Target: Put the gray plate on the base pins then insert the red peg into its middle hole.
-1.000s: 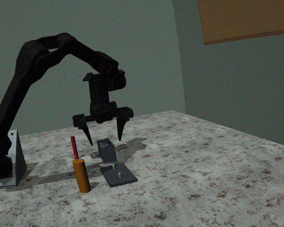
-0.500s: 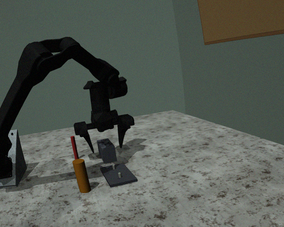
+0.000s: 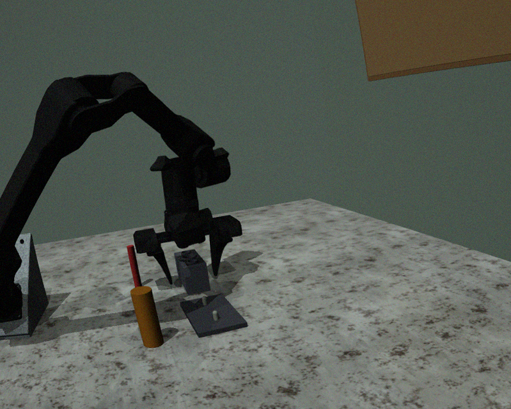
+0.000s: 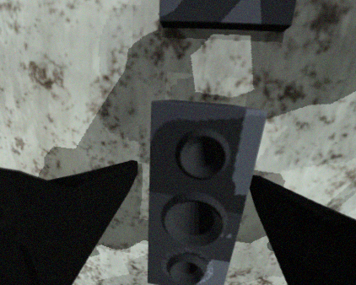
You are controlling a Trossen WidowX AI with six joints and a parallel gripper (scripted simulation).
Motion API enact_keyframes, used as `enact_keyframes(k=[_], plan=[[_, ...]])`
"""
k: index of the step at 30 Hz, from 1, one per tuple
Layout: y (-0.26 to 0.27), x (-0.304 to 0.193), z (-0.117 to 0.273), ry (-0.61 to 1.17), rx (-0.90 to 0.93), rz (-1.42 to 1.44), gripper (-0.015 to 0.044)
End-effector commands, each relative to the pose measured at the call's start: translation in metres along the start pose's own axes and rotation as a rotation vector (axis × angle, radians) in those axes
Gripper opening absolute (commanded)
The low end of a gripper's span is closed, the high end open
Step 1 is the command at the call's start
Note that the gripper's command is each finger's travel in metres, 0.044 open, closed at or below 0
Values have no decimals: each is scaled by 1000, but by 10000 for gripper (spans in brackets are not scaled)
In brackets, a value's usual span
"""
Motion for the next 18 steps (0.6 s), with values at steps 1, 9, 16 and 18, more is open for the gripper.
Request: enact_keyframes(k=[1, 9, 16, 18], plan=[[-1, 0, -2, -7, -1, 5, 256], [-1, 0, -2, -7, -1, 5, 85], [-1, 0, -2, -7, -1, 5, 39], [-1, 0, -2, -7, -1, 5, 25]])
Point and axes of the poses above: the point midway between the two fingers, 35 mm back from their tips, its own z axis back along the fingers, its own y axis across the jaws, x = y × z, the point moved 6 cm from there along z, back along the fingers, and after that the axes turned 11 degrees about z, right-handed, at the moved point
